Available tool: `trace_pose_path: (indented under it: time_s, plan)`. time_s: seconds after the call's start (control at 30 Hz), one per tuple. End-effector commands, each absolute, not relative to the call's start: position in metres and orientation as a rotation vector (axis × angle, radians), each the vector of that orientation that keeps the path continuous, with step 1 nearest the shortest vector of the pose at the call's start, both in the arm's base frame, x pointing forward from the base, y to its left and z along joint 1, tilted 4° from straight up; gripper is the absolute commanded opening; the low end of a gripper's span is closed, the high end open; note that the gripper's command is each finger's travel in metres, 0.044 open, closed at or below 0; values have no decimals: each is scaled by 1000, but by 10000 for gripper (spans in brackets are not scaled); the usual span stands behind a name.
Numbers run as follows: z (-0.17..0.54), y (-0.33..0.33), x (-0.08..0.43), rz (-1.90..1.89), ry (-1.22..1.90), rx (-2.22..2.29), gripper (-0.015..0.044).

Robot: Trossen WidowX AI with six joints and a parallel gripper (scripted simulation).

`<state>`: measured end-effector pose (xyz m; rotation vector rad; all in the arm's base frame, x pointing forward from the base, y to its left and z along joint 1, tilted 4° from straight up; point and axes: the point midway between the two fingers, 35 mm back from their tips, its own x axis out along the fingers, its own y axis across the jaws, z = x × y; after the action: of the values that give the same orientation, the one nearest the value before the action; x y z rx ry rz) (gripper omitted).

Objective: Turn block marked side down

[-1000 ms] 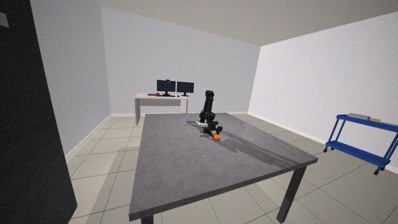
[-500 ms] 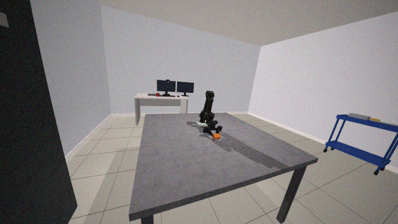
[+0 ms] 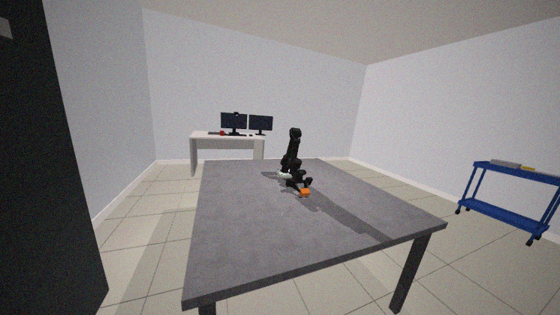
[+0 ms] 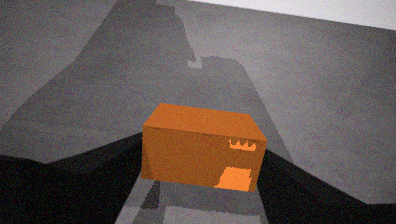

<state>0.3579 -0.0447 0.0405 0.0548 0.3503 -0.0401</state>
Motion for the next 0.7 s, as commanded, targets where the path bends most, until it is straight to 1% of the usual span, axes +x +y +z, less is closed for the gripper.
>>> trace_pose_path:
  time_s: [0.0, 0.2, 0.67]
  plan:
    - [41, -44, 358, -36, 349, 60, 289]
    - [41, -44, 358, -36, 349, 60, 440]
    - [41, -44, 358, -36, 349, 60, 440]
